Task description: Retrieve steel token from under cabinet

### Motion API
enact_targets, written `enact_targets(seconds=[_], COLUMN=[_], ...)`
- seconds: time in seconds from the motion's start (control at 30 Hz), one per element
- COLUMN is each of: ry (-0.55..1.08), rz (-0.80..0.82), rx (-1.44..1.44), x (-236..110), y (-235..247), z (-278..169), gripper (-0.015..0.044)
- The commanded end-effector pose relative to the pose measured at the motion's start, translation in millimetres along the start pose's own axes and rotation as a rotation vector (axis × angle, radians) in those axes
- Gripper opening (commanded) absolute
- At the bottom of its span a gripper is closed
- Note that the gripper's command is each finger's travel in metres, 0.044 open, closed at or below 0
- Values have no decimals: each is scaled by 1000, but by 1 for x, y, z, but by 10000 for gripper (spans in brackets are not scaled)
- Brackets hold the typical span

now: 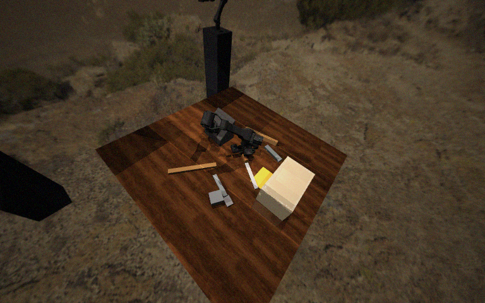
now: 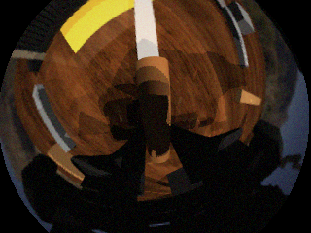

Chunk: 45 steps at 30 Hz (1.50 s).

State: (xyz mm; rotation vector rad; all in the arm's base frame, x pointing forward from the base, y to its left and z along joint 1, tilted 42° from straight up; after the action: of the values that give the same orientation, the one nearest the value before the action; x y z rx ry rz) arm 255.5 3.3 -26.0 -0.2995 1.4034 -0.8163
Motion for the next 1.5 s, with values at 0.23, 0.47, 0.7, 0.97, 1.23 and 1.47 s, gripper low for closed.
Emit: enact_targets(seconds=[0.23,0.47,0.7,0.97,1.23,1.47], ry=[-2,-2,-2,-2,-2,-2], rz=[4,4,5,6,6,7], rx=[-2,-2,-2,-2,-2,-2], x=[-1,-1,-1,-1,-2,-2], y=[9,17,26,35,44,52], z=[-2,-6,-11,-15,-20,-24], gripper=[0,0,0,0,0,0])
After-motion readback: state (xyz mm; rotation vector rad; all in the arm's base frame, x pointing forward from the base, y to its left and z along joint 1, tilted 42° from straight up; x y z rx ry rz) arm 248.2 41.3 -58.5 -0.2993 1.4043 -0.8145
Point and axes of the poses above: the point midway between the two fingers, 35 mm back from their tips, its own x axis out along the fingers, its own y axis across the jaws, z = x × y, the point moved 4 cm from there along -x, back along the fingers, and after that the axes turned 13 degrees about -x, right-handed, at the moved point
